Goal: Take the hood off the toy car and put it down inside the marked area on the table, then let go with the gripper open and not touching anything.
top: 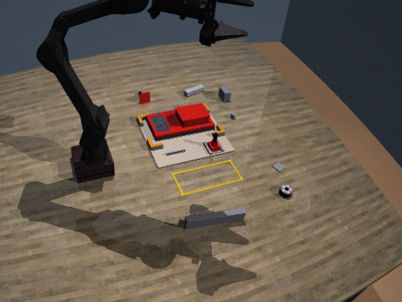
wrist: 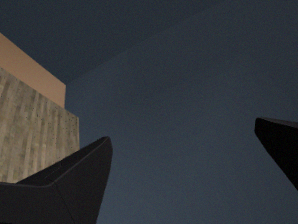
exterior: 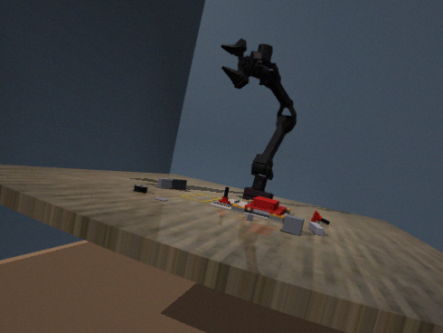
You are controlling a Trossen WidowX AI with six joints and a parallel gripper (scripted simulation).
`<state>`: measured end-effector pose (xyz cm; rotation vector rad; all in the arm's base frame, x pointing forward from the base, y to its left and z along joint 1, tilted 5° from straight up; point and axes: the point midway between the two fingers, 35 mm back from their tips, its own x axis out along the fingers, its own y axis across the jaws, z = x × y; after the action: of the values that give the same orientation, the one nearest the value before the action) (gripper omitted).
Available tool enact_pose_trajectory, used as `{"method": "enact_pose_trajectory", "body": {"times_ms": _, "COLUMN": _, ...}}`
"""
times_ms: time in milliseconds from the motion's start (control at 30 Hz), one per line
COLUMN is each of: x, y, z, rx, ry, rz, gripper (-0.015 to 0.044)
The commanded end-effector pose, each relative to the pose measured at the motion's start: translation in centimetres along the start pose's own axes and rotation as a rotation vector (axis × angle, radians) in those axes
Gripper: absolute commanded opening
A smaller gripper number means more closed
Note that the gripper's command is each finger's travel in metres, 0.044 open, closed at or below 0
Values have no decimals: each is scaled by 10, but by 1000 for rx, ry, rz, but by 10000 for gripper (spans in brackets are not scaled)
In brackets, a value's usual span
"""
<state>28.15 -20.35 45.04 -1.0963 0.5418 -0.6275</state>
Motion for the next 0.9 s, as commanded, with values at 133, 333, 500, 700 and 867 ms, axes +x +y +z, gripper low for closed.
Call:
{"method": "enact_pose_trajectory", "body": {"times_ms": 133, "x": 26, "y": 73, "z": 28, "rx": 137, "ry": -30, "rz": 256, "gripper": 440}}
{"method": "enact_pose_trajectory", "body": {"times_ms": 333, "x": 33, "y": 132, "z": 49, "rx": 241, "ry": -11, "rz": 461, "gripper": 440}}
{"method": "enact_pose_trajectory", "body": {"times_ms": 500, "x": 32, "y": 181, "z": 66, "rx": 318, "ry": 37, "rz": 629, "gripper": 440}}
{"method": "enact_pose_trajectory", "body": {"times_ms": 700, "x": 20, "y": 242, "z": 81, "rx": 385, "ry": 130, "rz": 813, "gripper": 440}}
{"method": "enact_pose_trajectory", "body": {"times_ms": 867, "x": 5, "y": 286, "z": 89, "rx": 424, "ry": 228, "rz": 941, "gripper": 440}}
